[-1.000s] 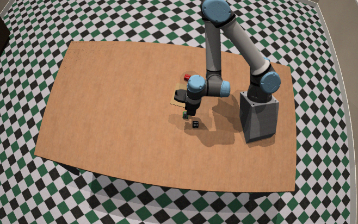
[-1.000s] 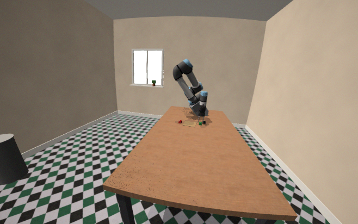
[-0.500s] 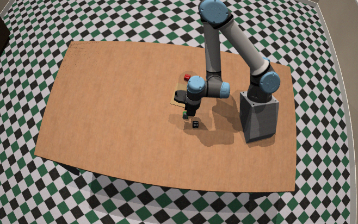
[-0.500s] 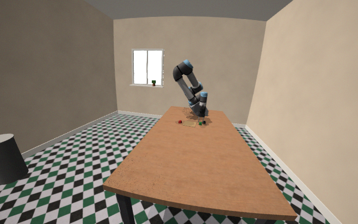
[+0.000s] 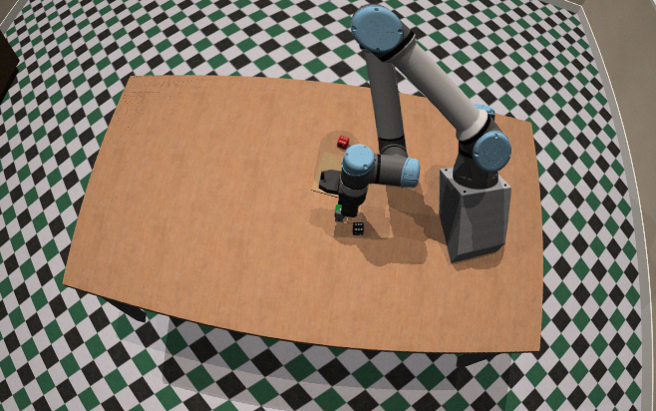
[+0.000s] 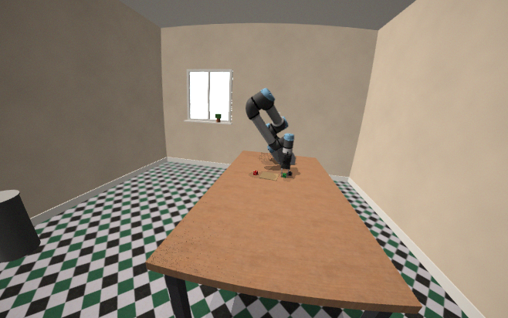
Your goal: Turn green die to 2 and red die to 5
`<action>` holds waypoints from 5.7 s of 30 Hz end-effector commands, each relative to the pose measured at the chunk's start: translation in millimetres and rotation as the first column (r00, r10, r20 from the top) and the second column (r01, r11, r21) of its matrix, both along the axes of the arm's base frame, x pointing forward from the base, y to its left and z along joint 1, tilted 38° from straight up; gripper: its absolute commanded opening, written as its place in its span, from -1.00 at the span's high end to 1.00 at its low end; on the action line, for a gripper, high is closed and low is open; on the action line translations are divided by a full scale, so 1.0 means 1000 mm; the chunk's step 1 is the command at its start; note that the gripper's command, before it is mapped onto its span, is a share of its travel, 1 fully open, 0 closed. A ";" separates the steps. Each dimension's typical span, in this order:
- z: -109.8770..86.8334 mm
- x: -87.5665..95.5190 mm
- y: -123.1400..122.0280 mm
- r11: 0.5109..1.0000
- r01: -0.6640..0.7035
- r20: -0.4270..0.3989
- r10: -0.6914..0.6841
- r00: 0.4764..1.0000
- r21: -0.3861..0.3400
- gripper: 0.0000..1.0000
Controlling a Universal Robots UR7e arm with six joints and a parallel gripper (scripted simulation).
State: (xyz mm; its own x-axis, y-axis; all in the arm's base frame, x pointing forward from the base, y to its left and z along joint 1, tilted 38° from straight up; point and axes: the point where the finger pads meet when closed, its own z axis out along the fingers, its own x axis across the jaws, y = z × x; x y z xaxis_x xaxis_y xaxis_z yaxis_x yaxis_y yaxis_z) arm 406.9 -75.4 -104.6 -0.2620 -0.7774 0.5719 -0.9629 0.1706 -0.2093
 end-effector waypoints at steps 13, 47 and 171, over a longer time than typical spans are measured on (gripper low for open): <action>-0.003 0.001 -0.002 1.000 -0.001 0.001 0.001 1.000 0.000 -0.74; -0.003 0.001 -0.002 1.000 -0.001 0.001 0.001 1.000 0.000 -0.14; 0.060 0.022 0.067 0.718 -0.678 -0.526 0.642 0.557 0.159 -0.14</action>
State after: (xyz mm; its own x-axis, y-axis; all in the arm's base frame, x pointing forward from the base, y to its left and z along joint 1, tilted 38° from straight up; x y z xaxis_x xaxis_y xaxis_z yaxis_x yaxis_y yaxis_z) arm 426.3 -8.8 -43.1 0.5571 -0.6371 0.5326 -0.8278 -0.4766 0.2958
